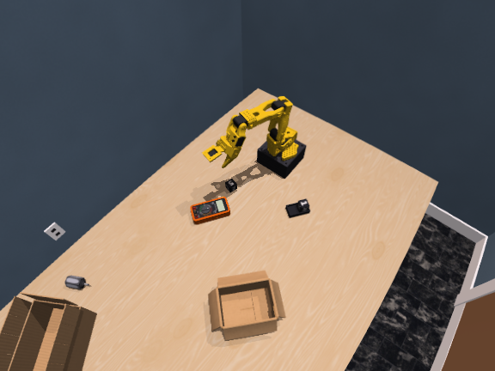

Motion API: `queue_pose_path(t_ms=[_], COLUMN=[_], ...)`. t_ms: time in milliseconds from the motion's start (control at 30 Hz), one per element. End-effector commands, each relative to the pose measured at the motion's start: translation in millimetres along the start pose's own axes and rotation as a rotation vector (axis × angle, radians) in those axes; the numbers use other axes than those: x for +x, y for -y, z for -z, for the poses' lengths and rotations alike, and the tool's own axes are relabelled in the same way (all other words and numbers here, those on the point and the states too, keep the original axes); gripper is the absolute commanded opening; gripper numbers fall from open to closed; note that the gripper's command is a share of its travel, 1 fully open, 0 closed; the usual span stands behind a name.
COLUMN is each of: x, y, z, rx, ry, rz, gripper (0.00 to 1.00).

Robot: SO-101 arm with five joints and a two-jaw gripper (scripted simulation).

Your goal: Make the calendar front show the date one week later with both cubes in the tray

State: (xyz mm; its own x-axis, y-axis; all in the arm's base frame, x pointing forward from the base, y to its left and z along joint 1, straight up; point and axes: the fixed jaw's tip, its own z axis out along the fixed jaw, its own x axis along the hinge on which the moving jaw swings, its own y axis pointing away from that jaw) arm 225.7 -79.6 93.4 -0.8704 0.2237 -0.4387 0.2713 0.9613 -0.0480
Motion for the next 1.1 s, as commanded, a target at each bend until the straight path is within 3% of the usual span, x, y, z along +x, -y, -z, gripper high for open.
queue_pose_path(t_ms=[0, 467, 967, 1067], x=[-1.2, 5.8, 16.8, 17.5], y=[3.0, 5.9, 12.4, 12.8], z=[2.7, -2.5, -10.5, -11.0], rx=[0.007, 0.016, 0.028, 0.029], ry=[0.021, 0.018, 0.008, 0.007], rz=[0.055, 0.415, 1.003, 1.04], gripper=[0.35, 0.35, 0.35, 0.35])
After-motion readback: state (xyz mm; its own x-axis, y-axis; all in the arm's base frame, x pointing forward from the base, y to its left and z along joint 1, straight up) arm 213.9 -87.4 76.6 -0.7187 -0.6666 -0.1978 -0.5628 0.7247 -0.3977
